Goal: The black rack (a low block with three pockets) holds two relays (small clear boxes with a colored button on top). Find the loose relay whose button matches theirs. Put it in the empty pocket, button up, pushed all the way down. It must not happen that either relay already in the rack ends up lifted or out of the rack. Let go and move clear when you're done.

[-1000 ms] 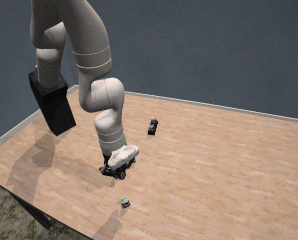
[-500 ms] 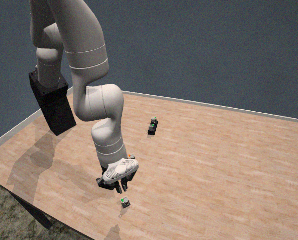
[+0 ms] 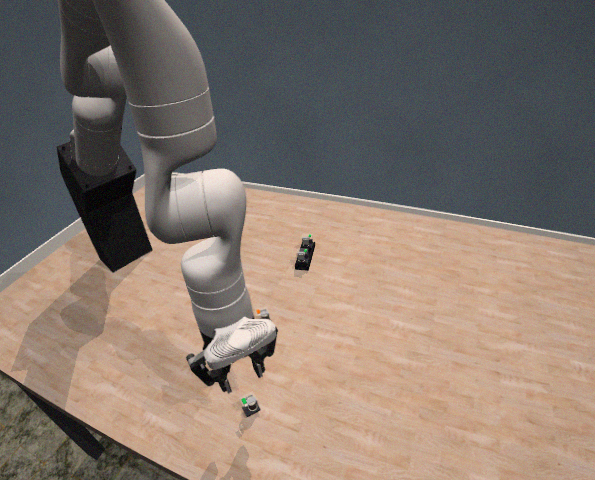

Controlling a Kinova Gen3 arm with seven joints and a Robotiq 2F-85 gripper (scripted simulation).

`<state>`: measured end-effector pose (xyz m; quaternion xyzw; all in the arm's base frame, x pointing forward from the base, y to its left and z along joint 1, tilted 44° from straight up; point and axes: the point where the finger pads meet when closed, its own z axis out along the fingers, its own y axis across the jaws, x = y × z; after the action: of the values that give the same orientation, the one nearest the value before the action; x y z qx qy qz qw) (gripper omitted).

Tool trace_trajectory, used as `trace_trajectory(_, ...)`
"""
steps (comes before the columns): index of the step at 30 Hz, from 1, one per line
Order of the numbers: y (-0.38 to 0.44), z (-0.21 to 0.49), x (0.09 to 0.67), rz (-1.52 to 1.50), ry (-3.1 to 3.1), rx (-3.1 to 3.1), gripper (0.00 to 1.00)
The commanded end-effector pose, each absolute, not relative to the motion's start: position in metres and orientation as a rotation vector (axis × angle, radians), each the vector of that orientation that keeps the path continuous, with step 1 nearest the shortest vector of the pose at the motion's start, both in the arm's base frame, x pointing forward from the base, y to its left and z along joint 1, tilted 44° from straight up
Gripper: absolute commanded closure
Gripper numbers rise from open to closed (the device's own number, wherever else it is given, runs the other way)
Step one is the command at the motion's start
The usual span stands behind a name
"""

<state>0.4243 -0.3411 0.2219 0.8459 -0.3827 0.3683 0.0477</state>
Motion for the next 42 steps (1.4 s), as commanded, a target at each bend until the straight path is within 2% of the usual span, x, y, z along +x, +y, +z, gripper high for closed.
trace_trajectory(1,-0.3412,0.2226,0.4242,1.125,-1.167,2.578,0.47)
trace_trajectory(42,-0.3456,0.2145,0.4309,1.123,-1.171,2.581,0.47)
